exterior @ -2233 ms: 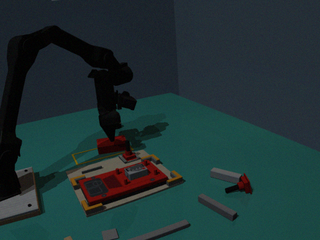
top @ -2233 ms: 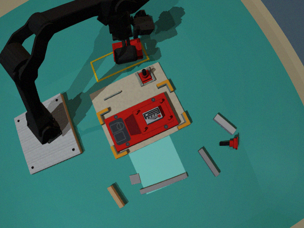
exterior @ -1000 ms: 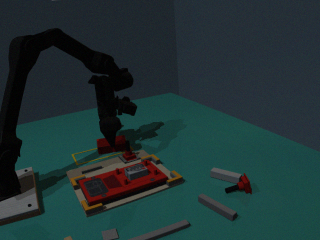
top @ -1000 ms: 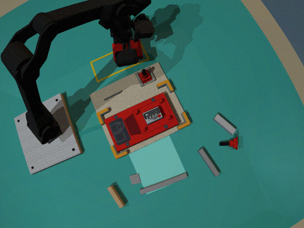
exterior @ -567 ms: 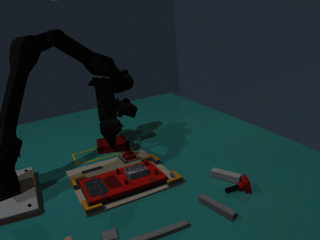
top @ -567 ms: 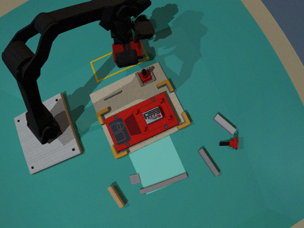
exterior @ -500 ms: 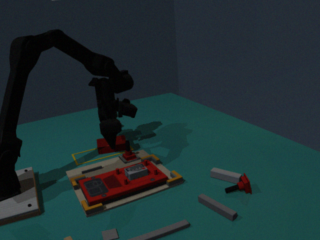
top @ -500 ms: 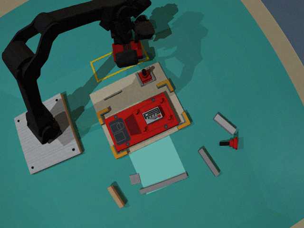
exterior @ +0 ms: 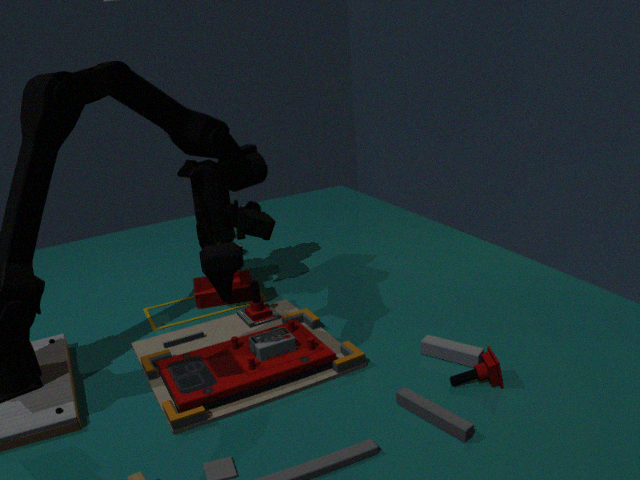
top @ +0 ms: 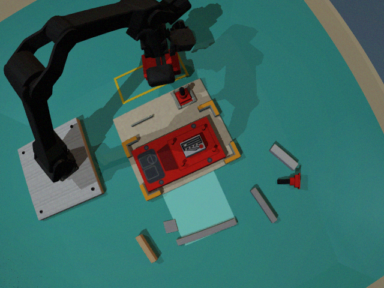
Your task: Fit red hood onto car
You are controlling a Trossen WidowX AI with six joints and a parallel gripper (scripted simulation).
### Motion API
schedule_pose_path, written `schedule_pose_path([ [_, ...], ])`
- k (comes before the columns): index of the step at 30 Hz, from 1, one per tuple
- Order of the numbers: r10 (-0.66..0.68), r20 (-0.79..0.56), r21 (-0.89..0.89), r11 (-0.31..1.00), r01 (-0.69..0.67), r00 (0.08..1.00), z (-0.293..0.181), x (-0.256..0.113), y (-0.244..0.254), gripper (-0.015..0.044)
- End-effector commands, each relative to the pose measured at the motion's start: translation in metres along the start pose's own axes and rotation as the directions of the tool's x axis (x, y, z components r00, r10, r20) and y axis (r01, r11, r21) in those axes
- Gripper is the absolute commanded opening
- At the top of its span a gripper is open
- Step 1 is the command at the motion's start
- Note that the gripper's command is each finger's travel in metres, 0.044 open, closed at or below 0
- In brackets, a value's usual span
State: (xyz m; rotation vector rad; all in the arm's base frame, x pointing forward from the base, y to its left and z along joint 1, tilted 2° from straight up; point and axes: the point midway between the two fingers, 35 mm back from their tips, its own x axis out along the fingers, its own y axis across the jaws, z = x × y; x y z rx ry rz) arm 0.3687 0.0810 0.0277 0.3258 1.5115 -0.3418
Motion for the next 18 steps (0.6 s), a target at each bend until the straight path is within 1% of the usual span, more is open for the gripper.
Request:
schedule_pose_path([
  [1, 0.000, 0.000, 0.000, 1.000, 0.000, 1.000, 0.0000, 0.0000, 0.0000, 0.0414],
  [3, 0.000, 0.000, 0.000, 1.000, 0.000, 1.000, 0.0000, 0.0000, 0.0000, 0.0361],
  [13, 0.000, 0.000, 0.000, 1.000, 0.000, 1.000, 0.0000, 0.0000, 0.0000, 0.0295],
  [18, 0.000, -0.001, 0.000, 1.000, 0.000, 1.000, -0.0002, -0.0018, -0.0001, 0.0163],
])
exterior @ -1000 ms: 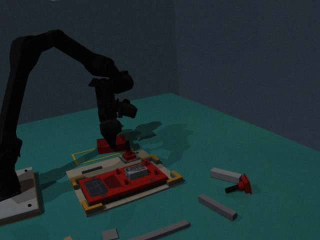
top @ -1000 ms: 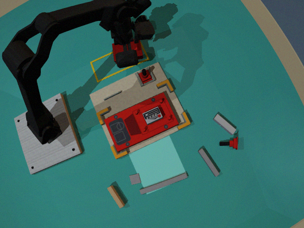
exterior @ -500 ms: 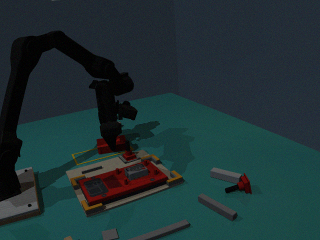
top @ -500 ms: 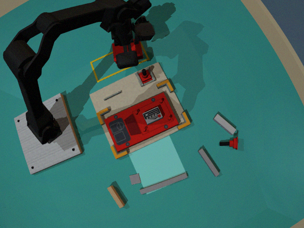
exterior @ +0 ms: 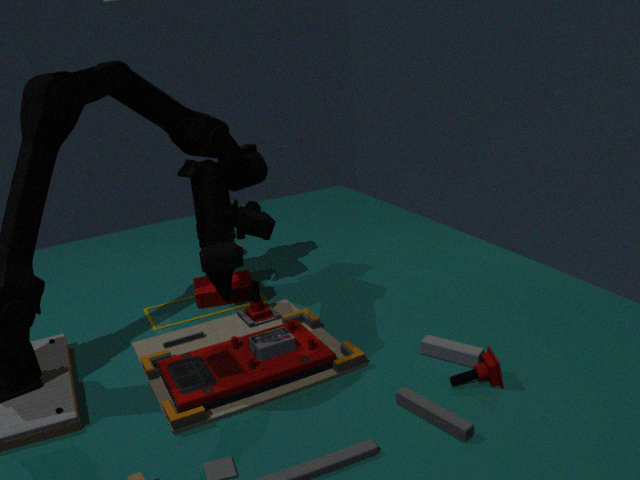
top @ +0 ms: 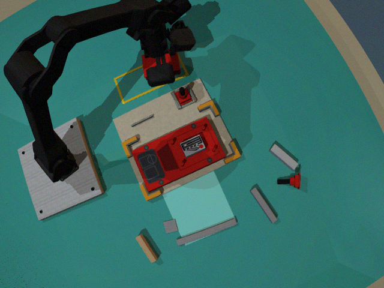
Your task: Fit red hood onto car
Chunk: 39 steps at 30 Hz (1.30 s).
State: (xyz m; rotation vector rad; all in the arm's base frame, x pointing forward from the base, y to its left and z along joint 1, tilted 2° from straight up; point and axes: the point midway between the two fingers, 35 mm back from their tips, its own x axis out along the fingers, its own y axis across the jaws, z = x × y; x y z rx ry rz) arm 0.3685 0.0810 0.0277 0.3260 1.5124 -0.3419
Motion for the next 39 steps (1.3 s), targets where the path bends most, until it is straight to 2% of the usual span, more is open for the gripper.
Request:
schedule_pose_path([
  [1, 0.000, 0.000, 0.000, 1.000, 0.000, 1.000, 0.000, -0.003, 0.000, 0.0137],
  [6, 0.000, 0.000, 0.000, 1.000, 0.000, 1.000, 0.000, -0.010, 0.000, 0.0006],
  [7, 0.000, 0.000, 0.000, 1.000, 0.000, 1.000, 0.000, -0.011, 0.000, 0.0000],
  [39, 0.000, 0.000, 0.000, 1.000, 0.000, 1.000, 0.001, -0.089, 0.000, 0.0000],
])
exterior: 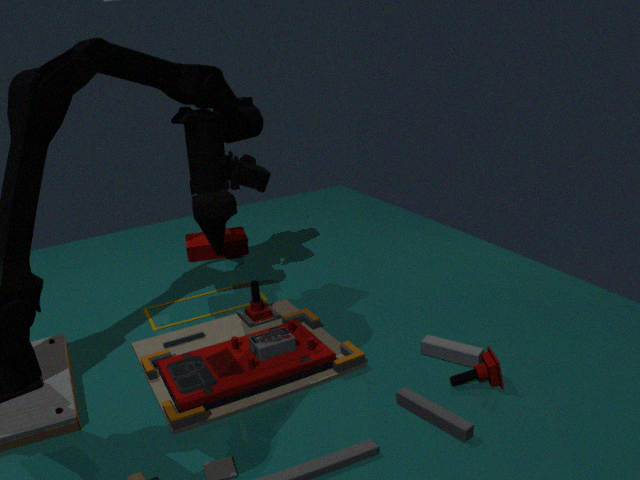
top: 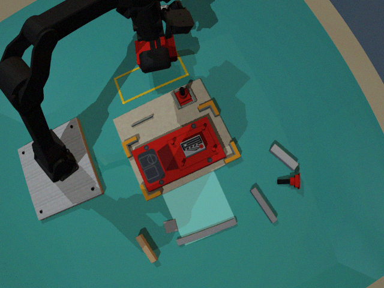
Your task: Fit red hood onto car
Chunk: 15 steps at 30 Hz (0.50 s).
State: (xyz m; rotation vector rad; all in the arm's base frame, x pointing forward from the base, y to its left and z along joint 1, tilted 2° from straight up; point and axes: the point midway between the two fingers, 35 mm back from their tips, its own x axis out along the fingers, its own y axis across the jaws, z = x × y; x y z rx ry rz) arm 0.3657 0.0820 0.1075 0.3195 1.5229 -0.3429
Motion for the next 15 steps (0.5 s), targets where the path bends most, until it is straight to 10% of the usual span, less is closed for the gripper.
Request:
schedule_pose_path([
  [1, 0.007, 0.008, 0.004, 1.000, -0.007, 1.000, 0.001, -0.010, 0.001, 0.0000],
  [15, 0.002, 0.004, -0.020, 1.000, -0.002, 1.000, 0.010, -0.014, -0.018, 0.0000],
])
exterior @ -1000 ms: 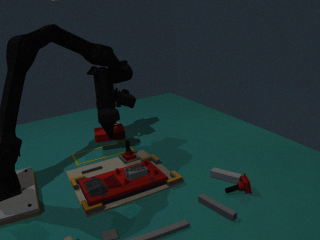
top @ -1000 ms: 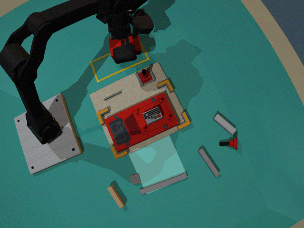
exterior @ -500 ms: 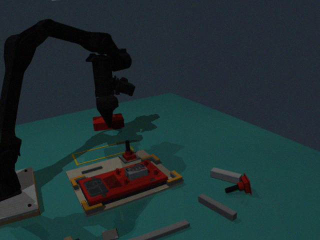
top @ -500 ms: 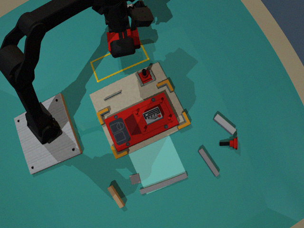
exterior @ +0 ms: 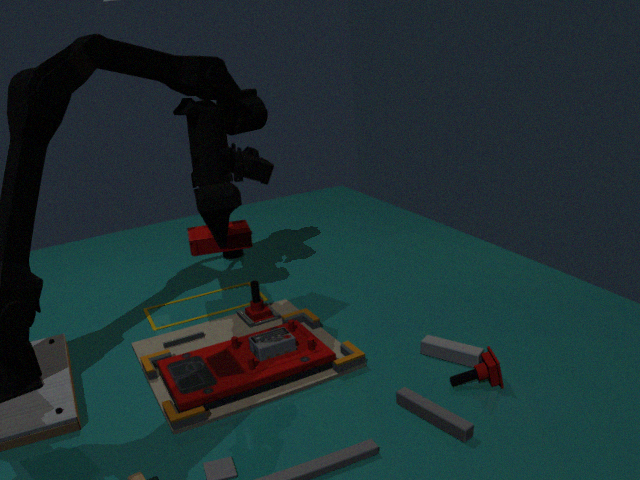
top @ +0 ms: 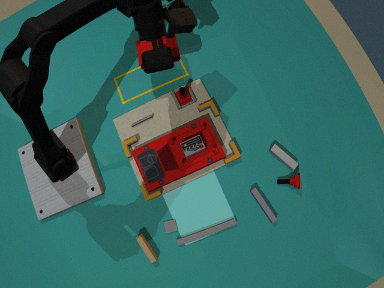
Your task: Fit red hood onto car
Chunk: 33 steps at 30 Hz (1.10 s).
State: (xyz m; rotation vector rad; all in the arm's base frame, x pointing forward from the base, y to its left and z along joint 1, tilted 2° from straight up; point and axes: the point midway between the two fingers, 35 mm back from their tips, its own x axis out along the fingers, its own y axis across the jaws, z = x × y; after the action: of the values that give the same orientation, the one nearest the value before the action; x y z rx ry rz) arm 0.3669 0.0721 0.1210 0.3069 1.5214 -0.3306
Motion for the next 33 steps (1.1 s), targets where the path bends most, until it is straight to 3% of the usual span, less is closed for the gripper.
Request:
schedule_pose_path([
  [1, 0.001, 0.001, -0.008, 1.000, -0.001, 1.000, 0.006, 0.000, -0.013, 0.0000],
  [33, -0.004, 0.006, -0.122, 0.993, 0.004, 1.000, 0.040, -0.004, -0.125, 0.0000],
])
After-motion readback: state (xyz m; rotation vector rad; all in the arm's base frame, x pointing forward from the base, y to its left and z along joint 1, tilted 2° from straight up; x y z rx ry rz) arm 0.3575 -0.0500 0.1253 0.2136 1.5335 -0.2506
